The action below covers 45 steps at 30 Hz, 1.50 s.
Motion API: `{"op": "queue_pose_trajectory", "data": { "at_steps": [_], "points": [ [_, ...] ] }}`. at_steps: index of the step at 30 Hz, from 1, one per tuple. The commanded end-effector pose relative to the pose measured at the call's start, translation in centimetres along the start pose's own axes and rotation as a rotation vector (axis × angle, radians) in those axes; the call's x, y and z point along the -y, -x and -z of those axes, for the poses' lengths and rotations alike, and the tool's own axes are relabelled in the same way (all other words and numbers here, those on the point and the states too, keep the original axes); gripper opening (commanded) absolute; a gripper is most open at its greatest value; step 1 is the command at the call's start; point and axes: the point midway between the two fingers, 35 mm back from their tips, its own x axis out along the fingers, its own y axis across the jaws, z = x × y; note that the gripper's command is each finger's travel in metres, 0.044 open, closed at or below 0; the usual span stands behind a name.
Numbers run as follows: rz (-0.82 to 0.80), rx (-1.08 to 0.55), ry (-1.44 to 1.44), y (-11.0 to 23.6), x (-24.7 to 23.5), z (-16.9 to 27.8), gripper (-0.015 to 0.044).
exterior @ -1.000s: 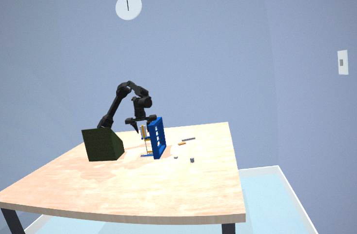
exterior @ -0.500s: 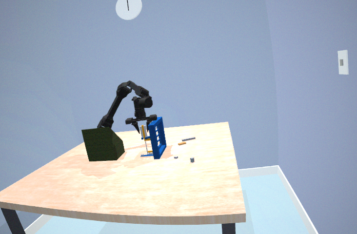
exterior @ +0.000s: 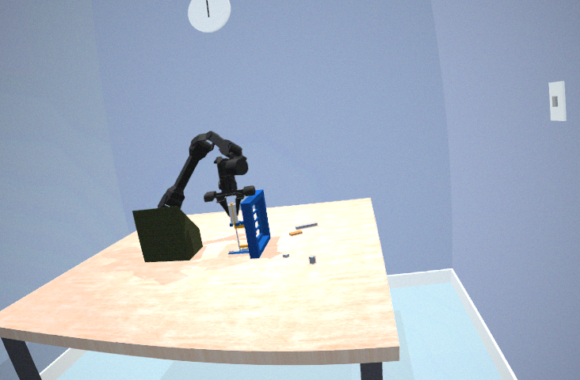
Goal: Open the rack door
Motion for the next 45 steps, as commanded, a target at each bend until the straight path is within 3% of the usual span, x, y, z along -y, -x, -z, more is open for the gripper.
{"op": "queue_pose_trajectory", "data": {
  "at_steps": [1, 16, 45],
  "points": [
    [0.0, 0.002, 0.001, 0.0, 0.0, -0.1, 0.0112],
    [0.0, 0.002, 0.001, 0.0, 0.0, -0.1, 0.0013],
    [-0.003, 0.003, -0.56, 0.0, -2.8, -2.0, 0.0013]
  ]
}}
